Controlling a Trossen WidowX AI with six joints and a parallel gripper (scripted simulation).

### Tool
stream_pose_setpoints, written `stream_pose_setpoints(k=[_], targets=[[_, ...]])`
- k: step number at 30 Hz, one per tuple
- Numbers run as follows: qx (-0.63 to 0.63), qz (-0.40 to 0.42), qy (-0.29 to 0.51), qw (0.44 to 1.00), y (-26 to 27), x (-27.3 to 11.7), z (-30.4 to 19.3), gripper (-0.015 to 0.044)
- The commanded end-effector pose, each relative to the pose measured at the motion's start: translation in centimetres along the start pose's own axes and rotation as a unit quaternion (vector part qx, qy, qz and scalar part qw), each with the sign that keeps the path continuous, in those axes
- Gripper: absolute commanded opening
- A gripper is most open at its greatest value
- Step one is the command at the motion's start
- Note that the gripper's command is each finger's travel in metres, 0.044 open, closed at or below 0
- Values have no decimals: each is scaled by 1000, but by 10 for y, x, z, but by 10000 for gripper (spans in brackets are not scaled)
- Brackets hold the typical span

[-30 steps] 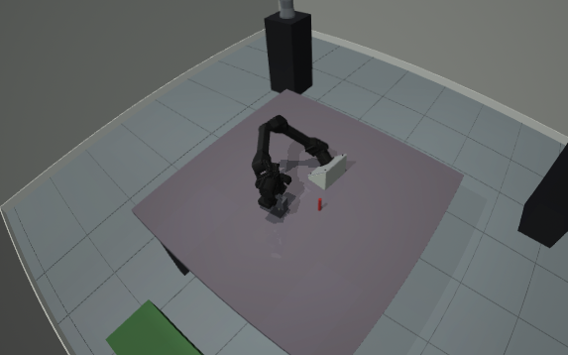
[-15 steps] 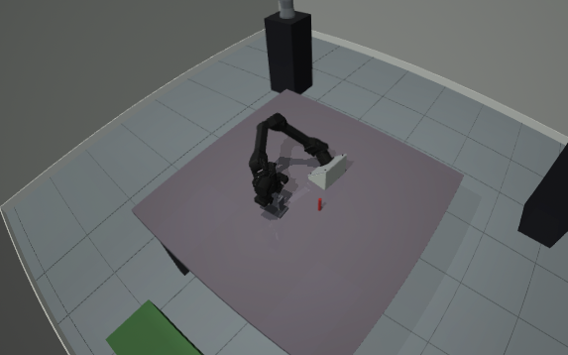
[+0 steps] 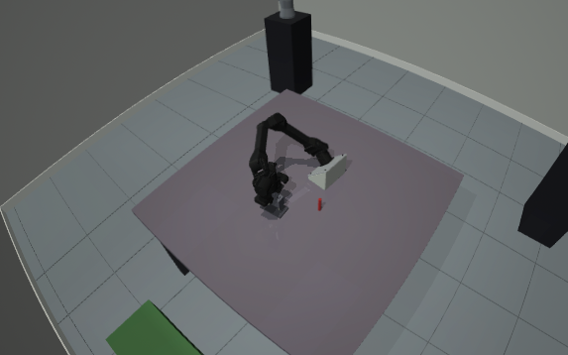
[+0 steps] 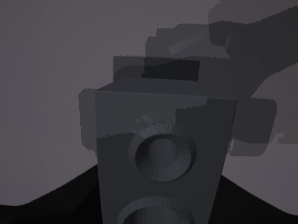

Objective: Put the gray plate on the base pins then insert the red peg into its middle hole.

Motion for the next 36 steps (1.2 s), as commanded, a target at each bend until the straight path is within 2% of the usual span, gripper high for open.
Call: stream_pose_setpoints(k=[1,30,36], targets=[[-2,1,-2,1000,0,0,0,0],[-2,1,-3,1000,0,39,2,0],[-1,2,-1,1000,1,35,1,0]])
Point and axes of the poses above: the point midway between the two fingers, 35 mm back from their tips, its own x axis out along the fingers, its own y axis across the jaws, z = x × y, the point moved 5 cm from there along -x, back along the fingers, and after that the axes turned 8 degrees about -x, right-handed, at the moved point
